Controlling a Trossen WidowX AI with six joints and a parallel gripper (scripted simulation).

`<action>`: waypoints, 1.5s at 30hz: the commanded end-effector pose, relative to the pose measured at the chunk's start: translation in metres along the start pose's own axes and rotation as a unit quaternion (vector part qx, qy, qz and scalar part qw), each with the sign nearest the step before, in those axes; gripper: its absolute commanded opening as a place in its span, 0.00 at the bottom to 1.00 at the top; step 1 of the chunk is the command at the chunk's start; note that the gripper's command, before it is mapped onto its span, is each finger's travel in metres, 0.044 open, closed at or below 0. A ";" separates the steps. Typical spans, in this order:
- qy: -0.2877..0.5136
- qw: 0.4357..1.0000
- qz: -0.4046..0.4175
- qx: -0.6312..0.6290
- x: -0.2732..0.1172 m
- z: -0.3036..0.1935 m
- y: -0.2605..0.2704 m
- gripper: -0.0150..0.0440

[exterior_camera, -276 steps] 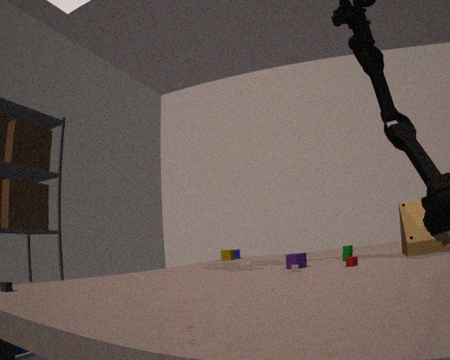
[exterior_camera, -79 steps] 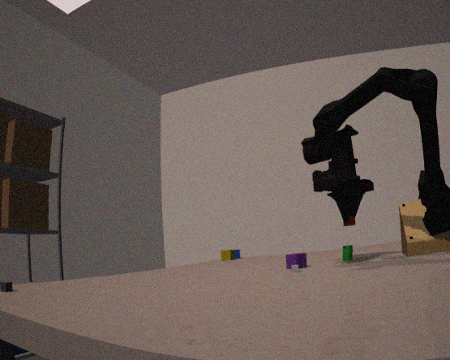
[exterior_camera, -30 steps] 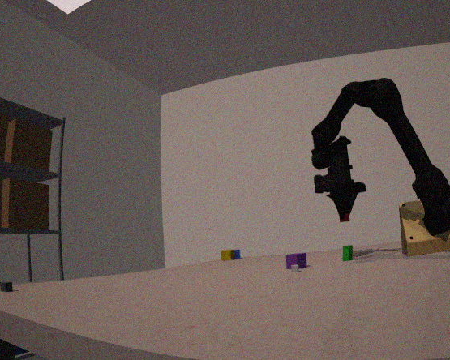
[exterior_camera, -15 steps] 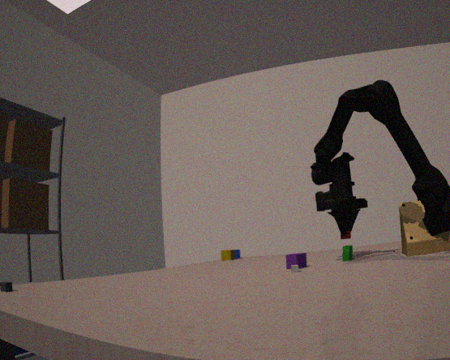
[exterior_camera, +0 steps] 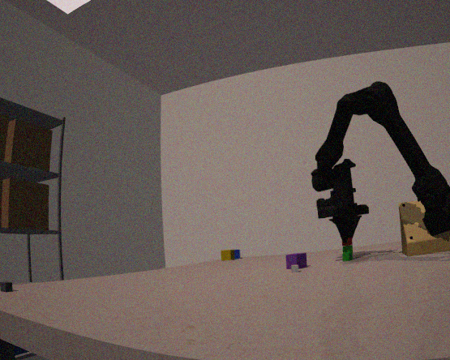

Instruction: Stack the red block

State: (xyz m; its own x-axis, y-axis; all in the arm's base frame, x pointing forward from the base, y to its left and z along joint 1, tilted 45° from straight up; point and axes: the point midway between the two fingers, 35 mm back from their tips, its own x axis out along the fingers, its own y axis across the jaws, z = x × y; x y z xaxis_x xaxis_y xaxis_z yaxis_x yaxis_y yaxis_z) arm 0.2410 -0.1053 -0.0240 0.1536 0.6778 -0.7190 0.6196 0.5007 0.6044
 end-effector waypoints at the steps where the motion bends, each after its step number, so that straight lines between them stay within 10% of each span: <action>1: 0.001 1.000 0.003 0.003 0.001 0.000 0.000 0.25; 24: 0.001 1.000 0.003 0.003 0.000 0.000 0.000 0.25; 40: 0.000 1.000 0.000 0.001 0.002 0.000 0.000 0.97; 45: 0.000 1.000 0.000 0.001 0.002 0.000 0.000 1.00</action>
State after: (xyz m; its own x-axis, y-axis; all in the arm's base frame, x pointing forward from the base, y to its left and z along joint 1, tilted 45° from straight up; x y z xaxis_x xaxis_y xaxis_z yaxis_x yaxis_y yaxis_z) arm 0.2411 -0.1046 -0.0250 0.1541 0.6785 -0.7183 0.6208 0.4991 0.6046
